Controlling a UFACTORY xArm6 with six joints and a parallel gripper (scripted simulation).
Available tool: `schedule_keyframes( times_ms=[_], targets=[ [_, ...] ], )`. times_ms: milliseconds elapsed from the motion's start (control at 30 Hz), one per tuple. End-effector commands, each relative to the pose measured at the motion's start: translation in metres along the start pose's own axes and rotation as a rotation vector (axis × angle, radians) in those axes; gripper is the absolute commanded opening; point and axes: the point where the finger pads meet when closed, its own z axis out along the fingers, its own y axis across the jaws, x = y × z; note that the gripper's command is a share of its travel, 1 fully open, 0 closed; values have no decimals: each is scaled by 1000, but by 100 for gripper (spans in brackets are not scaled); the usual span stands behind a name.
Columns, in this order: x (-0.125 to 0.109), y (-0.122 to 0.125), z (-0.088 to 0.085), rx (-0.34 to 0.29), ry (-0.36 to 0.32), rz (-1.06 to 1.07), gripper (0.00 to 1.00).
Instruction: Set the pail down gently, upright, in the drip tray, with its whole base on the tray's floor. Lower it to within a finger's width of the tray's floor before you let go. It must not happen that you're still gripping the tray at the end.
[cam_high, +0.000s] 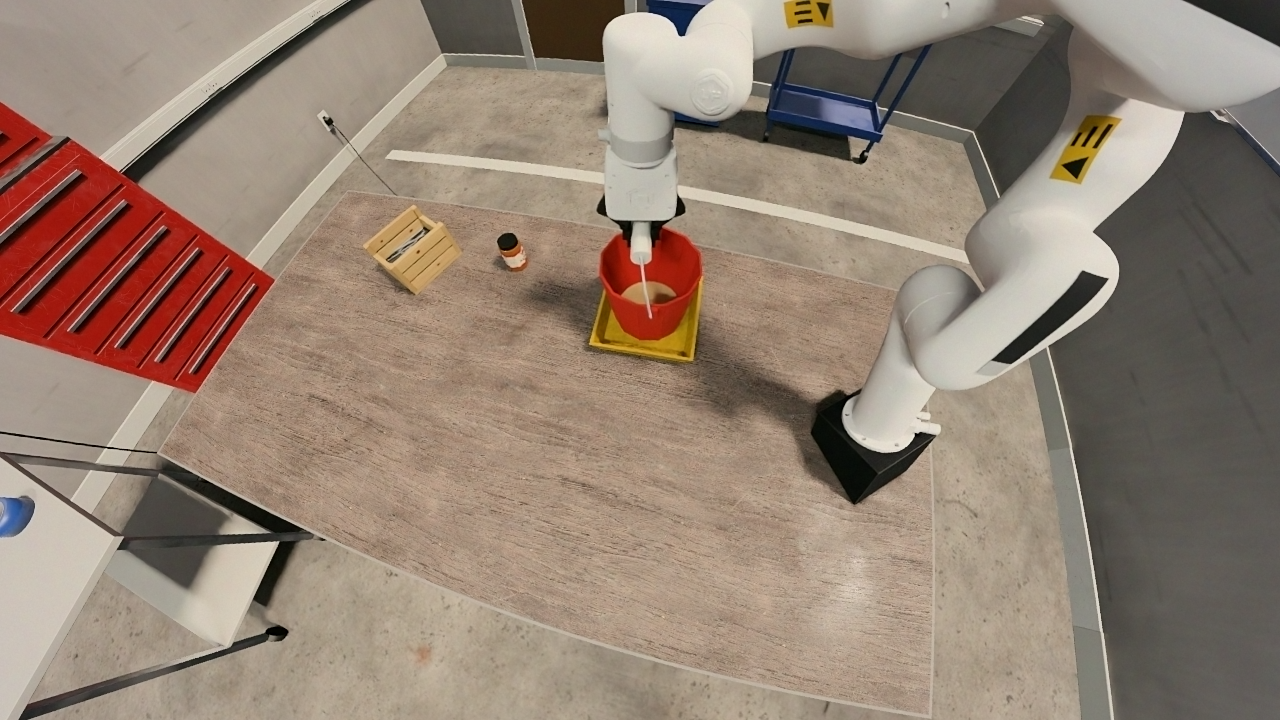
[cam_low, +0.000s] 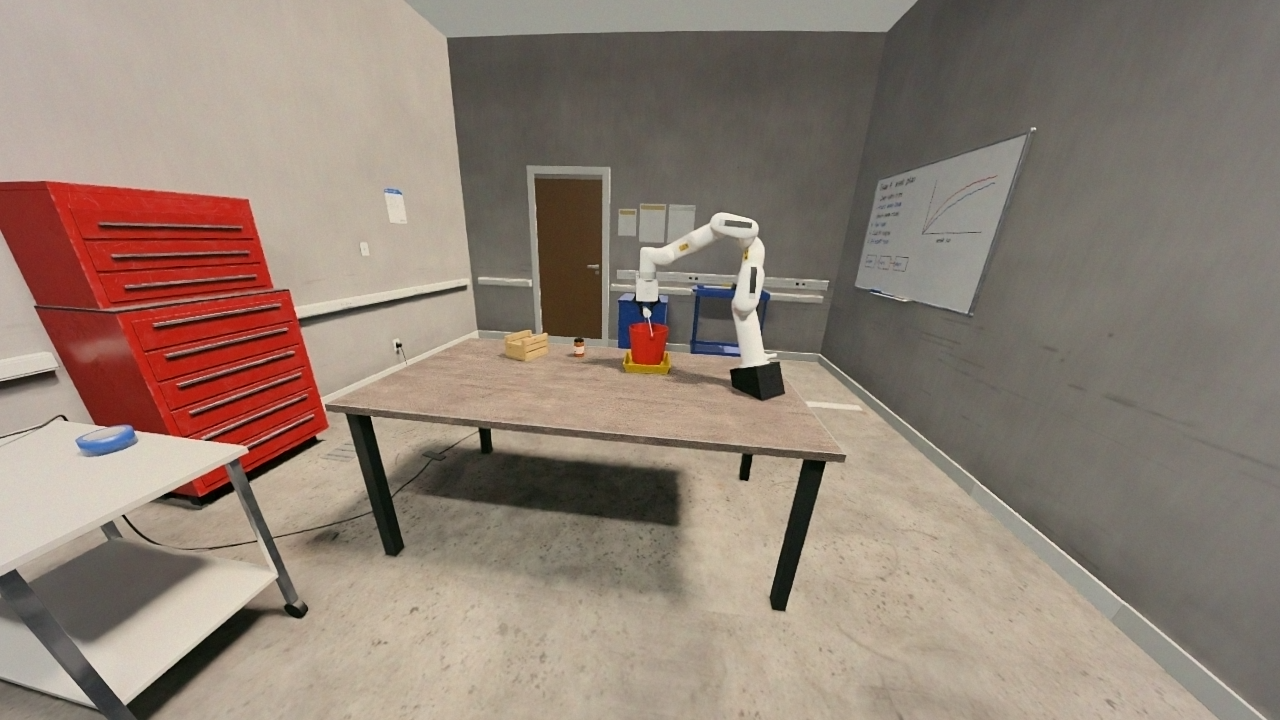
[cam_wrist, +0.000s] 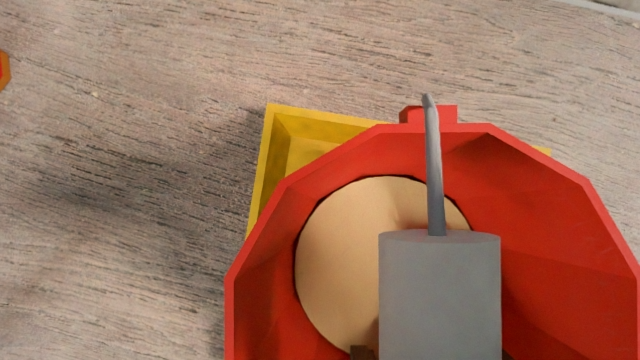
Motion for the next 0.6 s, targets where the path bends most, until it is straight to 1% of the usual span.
schedule_keyframes(
  times_ms=[0, 567],
  targets=[
    [1, -1, 4, 5, 2, 1, 0],
    [1, -1, 18, 5, 2, 1, 0]
  ],
)
